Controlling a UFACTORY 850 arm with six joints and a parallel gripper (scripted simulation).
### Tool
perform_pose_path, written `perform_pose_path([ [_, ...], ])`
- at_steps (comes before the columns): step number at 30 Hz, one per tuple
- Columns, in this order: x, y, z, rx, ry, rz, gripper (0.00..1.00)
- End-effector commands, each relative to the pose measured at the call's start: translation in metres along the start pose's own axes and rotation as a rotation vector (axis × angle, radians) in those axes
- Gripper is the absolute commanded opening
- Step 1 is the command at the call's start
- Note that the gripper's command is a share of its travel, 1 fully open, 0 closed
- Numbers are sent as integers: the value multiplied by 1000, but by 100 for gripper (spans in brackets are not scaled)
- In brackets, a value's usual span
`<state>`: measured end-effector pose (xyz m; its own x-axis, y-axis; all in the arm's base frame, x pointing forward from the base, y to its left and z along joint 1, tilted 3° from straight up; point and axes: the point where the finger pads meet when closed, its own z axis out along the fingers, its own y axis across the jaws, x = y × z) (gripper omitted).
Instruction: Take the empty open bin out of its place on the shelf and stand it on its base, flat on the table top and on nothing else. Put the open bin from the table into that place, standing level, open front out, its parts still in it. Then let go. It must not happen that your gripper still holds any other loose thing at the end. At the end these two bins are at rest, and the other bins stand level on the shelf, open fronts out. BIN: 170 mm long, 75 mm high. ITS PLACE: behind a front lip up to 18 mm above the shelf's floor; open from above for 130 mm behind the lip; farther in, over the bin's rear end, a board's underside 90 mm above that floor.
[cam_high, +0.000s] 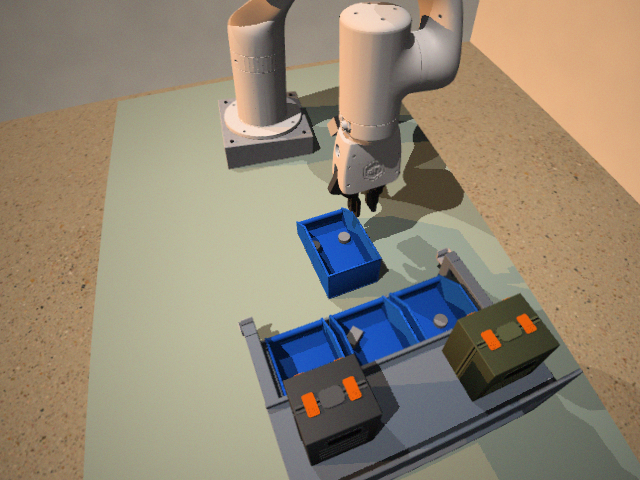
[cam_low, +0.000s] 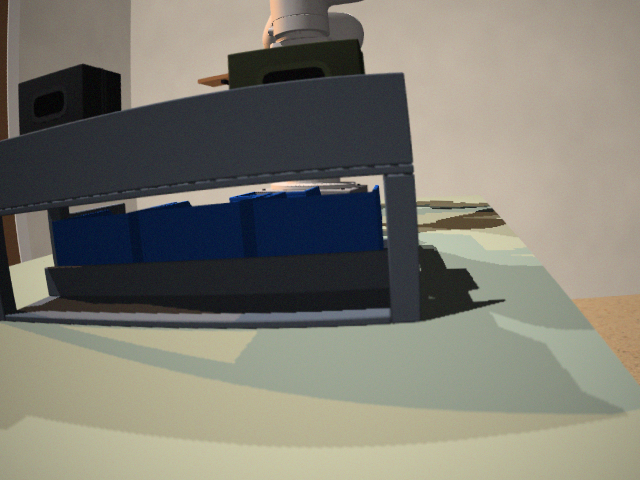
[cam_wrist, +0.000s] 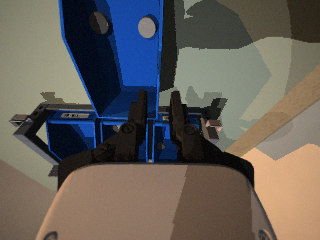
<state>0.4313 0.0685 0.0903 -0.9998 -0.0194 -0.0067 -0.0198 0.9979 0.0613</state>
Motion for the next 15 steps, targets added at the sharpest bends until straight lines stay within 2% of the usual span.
perform_pose_path([
  [1, -1, 0, -10, 1, -1, 0, 26],
  [15, -1, 0, -21, 1, -1, 0, 26],
])
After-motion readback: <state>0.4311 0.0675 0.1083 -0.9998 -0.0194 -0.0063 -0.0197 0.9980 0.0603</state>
